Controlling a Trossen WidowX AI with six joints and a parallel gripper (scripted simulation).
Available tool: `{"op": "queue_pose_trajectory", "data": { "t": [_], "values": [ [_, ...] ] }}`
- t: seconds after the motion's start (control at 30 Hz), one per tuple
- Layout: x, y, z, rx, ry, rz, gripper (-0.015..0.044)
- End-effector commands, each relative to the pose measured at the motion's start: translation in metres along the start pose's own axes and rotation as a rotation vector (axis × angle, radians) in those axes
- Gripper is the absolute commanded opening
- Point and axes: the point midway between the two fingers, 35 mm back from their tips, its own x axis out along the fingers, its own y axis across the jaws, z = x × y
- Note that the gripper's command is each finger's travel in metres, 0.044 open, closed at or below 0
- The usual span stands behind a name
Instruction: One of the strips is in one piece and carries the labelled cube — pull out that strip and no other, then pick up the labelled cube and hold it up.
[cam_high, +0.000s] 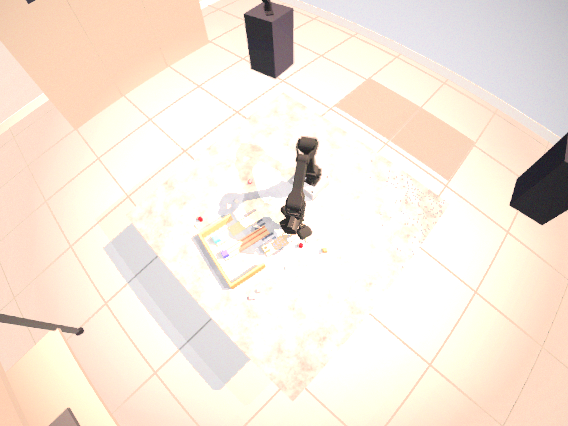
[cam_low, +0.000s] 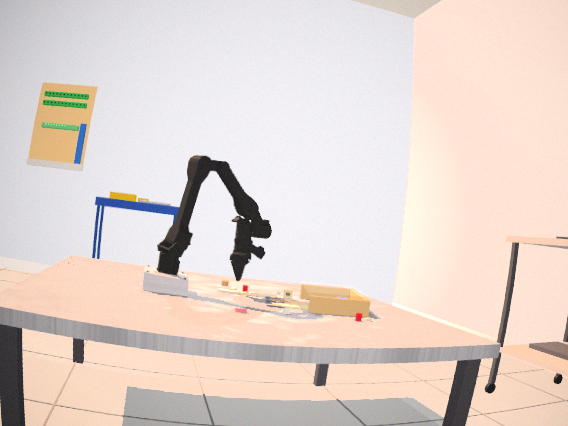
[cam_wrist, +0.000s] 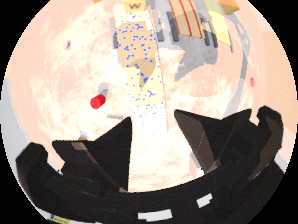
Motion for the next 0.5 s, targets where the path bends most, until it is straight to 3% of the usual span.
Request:
{"op": "queue_pose_trajectory", "data": {
  "t": [0.0,0.1,0.47],
  "values": [
    [-0.002,0.0,0.016,0.001,0.001,0.003,0.0368],
    [-0.003,0.0,0.026,0.001,0.0,0.003,0.044],
    [-0.008,0.0,0.064,0.001,-0.004,0.003,0.044]
  ]
}}
